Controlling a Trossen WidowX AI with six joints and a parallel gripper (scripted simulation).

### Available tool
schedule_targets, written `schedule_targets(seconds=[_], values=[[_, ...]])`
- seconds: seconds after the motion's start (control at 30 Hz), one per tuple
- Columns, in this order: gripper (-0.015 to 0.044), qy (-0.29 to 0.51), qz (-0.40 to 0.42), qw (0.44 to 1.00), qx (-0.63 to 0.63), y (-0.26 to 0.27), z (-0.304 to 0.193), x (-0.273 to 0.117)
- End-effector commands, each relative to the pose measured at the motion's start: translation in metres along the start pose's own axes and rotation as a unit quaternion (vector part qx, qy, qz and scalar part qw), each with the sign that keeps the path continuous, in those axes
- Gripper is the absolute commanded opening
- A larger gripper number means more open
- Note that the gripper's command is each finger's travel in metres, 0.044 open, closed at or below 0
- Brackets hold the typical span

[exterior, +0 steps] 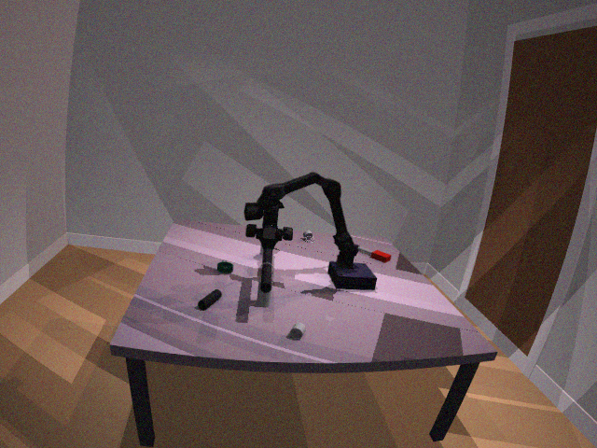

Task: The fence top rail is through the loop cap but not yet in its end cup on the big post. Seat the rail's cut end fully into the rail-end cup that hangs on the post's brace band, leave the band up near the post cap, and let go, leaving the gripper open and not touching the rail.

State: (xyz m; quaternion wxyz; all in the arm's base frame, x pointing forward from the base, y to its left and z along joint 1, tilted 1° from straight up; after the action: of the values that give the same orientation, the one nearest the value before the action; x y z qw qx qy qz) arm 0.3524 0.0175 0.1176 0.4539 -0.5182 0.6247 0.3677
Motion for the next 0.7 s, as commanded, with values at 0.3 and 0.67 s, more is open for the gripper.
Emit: schedule_targets(seconds=[0.3, 0.67], values=[[0.0000, 0.005, -0.002, 1.000, 0.000, -0.0004, -0.0111, -0.0005], [0.0000, 0.005, -0.002, 1.000, 0.000, 0.0003, -0.0164, -0.0013]])
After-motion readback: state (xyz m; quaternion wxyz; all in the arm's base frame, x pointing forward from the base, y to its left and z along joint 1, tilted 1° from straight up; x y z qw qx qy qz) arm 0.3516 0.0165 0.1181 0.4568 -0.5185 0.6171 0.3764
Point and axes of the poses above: the point midway between the two fingers, 35 mm back from their tips, its own x axis out along the fingers, its own y axis across the jaws, z = x × y, the point moved 2 cm from there along -x, back along the fingers, and after that the axes turned 3 degrees about x, right-handed, at the moved point
